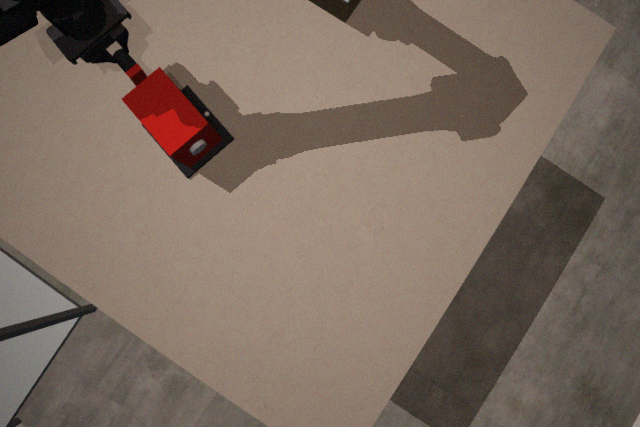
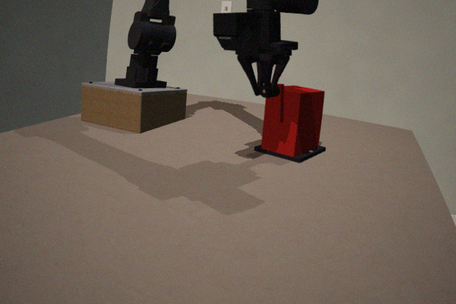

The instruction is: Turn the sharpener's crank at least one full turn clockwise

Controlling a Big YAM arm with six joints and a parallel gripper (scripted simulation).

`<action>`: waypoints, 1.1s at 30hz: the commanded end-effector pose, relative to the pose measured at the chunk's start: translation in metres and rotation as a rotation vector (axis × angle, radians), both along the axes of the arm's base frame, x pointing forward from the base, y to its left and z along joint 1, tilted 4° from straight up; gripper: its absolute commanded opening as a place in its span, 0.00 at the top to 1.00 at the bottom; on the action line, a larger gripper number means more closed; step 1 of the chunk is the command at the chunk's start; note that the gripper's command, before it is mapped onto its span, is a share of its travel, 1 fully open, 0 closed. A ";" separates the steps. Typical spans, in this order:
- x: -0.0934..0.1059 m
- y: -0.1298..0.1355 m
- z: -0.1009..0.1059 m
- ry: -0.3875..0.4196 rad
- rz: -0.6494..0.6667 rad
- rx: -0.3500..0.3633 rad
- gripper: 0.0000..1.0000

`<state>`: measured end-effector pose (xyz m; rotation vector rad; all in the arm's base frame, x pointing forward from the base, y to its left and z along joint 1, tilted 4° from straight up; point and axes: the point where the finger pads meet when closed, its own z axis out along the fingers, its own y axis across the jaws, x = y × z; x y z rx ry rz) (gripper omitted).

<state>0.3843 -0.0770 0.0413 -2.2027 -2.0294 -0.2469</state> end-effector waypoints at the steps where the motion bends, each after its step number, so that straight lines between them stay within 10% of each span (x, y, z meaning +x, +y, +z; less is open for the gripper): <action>1: 0.030 0.000 0.011 -0.037 0.000 -0.009 0.85; 23: 0.028 -0.003 0.008 -0.032 -0.001 -0.008 0.85; 24: 0.028 -0.003 0.008 -0.032 -0.001 -0.008 0.49; 33: 0.028 -0.003 0.008 -0.032 -0.001 -0.008 0.49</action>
